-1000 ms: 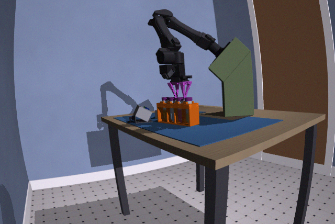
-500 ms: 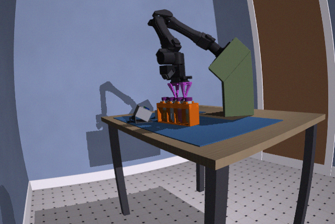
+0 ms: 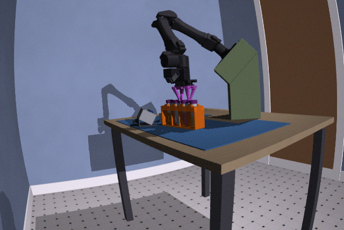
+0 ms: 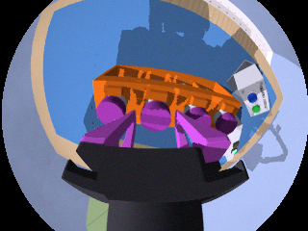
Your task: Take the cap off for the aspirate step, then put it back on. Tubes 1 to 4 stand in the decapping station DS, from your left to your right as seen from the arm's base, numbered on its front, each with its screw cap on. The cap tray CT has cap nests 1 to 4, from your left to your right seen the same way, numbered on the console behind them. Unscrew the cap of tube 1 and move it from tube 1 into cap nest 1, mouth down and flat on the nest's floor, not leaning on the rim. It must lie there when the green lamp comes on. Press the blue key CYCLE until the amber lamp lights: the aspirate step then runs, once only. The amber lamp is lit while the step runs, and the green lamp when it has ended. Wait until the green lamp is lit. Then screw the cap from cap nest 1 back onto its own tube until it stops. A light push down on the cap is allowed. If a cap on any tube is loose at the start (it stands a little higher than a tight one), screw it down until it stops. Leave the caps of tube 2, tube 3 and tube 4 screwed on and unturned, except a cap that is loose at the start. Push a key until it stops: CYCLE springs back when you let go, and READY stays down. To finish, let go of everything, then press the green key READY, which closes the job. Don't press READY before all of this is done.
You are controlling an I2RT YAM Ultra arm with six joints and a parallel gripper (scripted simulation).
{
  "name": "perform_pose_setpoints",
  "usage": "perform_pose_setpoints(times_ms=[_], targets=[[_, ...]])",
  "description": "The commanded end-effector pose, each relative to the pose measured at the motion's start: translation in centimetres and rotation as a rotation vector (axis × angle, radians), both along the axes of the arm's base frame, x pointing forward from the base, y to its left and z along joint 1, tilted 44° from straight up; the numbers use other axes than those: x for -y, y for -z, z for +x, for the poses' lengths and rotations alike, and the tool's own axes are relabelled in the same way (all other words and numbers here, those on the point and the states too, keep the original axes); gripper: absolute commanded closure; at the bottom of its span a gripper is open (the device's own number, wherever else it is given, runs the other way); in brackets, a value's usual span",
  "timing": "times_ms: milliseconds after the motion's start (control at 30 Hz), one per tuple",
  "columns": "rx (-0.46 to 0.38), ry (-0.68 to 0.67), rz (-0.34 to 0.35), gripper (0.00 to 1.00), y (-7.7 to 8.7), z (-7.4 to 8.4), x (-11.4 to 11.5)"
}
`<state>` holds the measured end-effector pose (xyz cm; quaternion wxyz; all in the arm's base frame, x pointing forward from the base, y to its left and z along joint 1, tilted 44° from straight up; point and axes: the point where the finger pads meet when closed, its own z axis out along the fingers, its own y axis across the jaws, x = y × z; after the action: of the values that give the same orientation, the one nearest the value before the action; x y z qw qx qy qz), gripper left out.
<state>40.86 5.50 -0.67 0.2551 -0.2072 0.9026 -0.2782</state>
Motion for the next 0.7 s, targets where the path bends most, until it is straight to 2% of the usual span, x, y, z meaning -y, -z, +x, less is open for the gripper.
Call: perform_pose_setpoints(times_ms=[0, 67, 100, 567, 667], targets=[[0.01, -0.01, 0.007, 0.51, -0.25, 0.28, -0.36], [0.01, -0.01, 0.007, 0.51, -0.25, 0.27, -0.37], [0.01, -0.01, 0.007, 1.0, -0.25, 0.27, -0.37], [0.01, -0.01, 0.007, 1.0, -0.25, 0.27, -0.37], [0.033, 0.033, 0.042, 1.0, -0.25, 0.28, -0.36]])
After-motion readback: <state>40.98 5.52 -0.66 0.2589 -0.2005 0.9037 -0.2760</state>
